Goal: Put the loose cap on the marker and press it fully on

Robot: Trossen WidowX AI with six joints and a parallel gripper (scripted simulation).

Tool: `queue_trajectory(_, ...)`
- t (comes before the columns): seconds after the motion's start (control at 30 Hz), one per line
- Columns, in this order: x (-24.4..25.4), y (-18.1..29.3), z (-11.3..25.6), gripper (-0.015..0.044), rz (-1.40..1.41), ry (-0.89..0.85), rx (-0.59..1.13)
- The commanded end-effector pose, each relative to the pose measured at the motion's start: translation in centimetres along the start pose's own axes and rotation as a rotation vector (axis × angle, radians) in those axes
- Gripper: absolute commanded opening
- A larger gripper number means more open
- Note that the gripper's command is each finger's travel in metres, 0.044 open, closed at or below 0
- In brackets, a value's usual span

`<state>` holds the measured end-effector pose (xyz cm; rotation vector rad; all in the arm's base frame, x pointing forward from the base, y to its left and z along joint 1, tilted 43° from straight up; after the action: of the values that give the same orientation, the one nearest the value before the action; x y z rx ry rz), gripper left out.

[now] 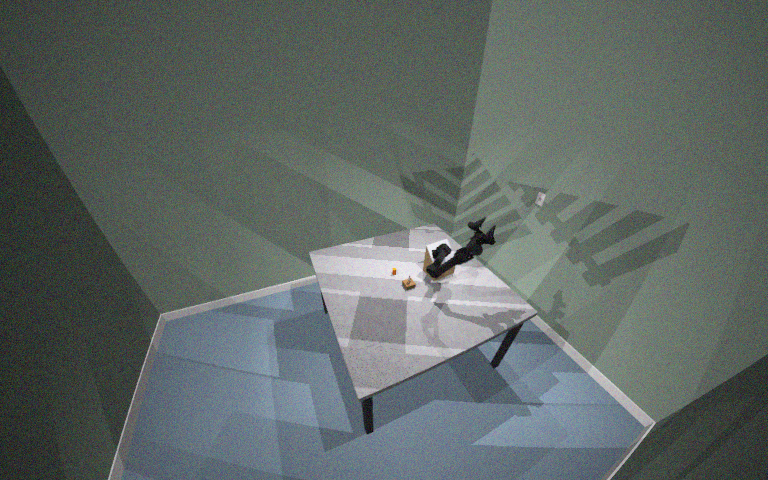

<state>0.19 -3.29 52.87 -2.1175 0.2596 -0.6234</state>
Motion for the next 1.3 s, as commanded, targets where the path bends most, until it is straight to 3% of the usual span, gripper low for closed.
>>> queue_trajectory(0.0,0.0,0.0,-0.1,0.0374,-0.001,-0.001,0.004)
queue_trajectory(0.17,-1.0,2.1,-2.8,0.0243,-0.040,-0.043,0.130)
queue_trajectory(0.47,-0.5,11.6,-10.0,0.0239,-0.131,-0.213,0.551)
queue_trajectory(0.67,2.6,19.5,-11.9,0.0239,-0.163,-0.357,0.839)
queue_trajectory(0.97,9.5,29.8,-8.8,0.0239,-0.169,-0.607,1.227)
queue_trajectory(1.27,15.6,37.8,-0.3,0.0239,-0.118,-0.845,1.584)
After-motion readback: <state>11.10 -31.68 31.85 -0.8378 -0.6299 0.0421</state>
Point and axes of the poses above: the point midway between the two fingers, 35 mm back from their tips, its own z axis back along the fingers, its own x axis across the jaws, y = z × x, the point moved 2 cm from there along z, back along the fingers, and after that the axes turned 12 degrees about -z, right-handed, at the moved point
